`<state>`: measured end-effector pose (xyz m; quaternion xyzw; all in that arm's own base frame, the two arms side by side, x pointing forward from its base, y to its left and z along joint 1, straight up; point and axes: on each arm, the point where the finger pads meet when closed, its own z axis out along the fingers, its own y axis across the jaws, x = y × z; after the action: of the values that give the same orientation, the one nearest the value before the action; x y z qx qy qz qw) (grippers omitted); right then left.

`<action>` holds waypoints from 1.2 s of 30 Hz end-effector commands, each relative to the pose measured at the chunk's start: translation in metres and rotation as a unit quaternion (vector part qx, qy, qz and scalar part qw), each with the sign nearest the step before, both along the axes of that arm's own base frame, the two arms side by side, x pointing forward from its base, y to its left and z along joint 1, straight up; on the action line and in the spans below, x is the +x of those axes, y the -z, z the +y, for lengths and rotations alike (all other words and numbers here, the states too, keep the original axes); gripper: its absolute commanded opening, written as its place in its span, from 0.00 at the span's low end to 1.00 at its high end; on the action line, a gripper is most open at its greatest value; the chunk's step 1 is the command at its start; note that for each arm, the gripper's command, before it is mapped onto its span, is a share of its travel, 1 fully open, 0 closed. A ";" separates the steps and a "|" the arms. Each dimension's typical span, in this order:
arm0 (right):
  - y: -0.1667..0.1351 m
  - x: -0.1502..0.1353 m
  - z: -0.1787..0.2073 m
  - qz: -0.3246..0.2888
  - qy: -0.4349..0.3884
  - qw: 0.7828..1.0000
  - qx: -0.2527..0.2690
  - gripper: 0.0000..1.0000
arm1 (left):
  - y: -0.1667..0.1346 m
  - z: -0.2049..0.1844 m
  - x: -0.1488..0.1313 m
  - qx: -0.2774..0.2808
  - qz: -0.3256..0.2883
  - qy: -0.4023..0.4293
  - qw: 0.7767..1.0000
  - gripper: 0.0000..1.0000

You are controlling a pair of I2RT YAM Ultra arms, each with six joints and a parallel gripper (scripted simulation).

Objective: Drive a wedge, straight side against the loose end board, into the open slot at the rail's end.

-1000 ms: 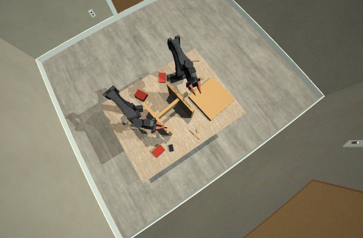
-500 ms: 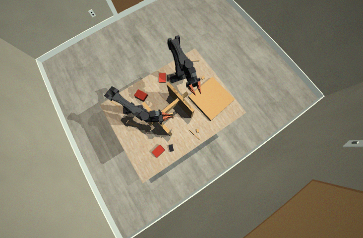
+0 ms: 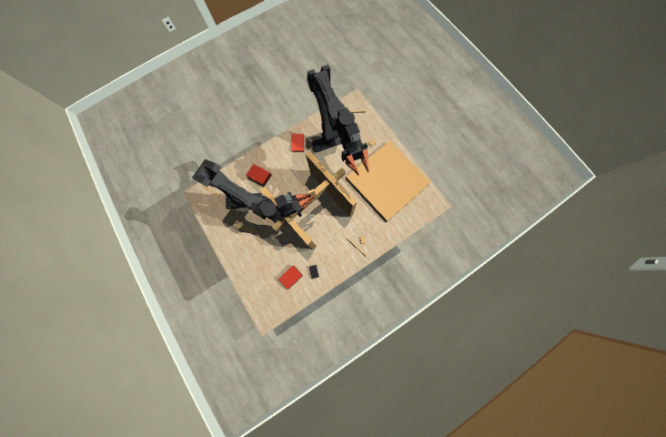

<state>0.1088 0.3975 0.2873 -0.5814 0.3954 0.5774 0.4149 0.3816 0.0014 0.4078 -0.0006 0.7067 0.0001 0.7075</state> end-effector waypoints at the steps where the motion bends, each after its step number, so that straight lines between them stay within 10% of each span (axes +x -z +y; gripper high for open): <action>1: -0.013 -0.024 -0.010 -0.009 -0.047 0.999 0.023 0.03 | -0.023 -0.003 -0.003 0.003 -0.029 0.002 1.000 0.40; 36: -0.008 -0.028 -0.012 -0.006 -0.061 0.998 0.008 0.03 | -0.003 -0.010 0.005 0.011 0.006 0.019 1.000 0.22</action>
<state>0.0868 0.3895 0.2809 -0.6006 0.3704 0.6020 0.3738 0.3842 -0.0010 0.4046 0.0051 0.7105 -0.0012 0.7037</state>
